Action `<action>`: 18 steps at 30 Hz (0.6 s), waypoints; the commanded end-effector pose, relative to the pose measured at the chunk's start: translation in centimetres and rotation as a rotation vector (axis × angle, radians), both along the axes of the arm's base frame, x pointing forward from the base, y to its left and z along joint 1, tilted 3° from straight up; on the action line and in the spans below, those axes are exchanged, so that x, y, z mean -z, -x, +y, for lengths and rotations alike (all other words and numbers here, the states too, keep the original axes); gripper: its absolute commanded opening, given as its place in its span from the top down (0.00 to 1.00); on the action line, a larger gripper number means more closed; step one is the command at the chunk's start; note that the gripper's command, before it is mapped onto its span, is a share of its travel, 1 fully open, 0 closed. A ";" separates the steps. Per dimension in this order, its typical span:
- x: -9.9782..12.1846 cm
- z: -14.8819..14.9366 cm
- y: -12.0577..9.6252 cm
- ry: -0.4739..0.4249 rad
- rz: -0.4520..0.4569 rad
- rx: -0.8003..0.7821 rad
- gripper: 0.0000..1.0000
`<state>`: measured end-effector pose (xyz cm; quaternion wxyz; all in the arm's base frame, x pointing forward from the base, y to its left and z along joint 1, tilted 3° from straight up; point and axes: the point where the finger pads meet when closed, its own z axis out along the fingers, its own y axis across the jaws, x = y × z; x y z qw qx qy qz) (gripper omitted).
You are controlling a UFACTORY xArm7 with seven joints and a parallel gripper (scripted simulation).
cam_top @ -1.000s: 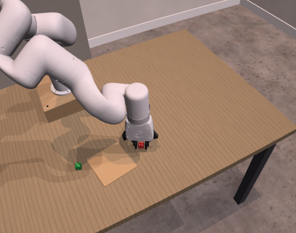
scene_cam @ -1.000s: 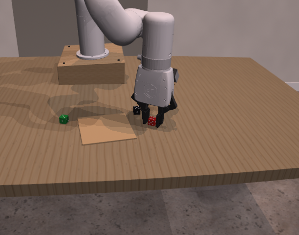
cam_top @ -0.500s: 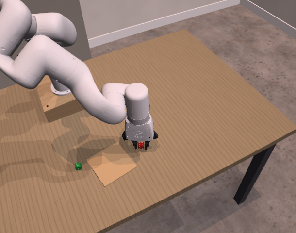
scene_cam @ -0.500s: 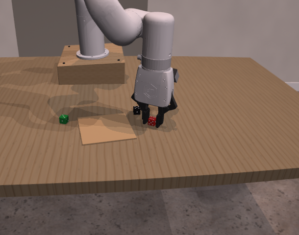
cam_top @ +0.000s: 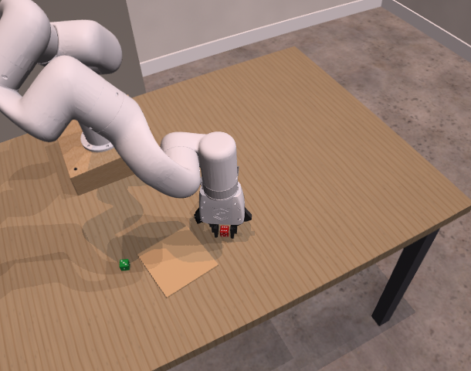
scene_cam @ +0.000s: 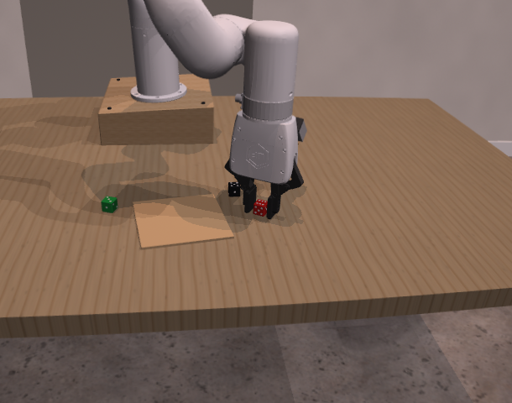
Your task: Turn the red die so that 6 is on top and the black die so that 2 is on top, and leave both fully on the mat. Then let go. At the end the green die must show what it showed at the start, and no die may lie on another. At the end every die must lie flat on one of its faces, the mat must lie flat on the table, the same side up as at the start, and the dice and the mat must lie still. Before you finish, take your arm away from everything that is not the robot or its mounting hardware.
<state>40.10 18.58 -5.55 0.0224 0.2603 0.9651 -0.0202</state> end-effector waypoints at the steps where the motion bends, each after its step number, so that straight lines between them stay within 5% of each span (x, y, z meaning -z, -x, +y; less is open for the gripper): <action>1: -0.1 0.1 -0.1 -0.001 -0.003 -0.001 0.64; 2: -0.1 0.1 -0.1 -0.001 -0.003 -0.001 0.64; 3: -0.1 0.1 -0.1 -0.001 -0.003 -0.001 0.85; 18: -0.1 0.1 -0.1 -0.001 -0.003 -0.001 0.85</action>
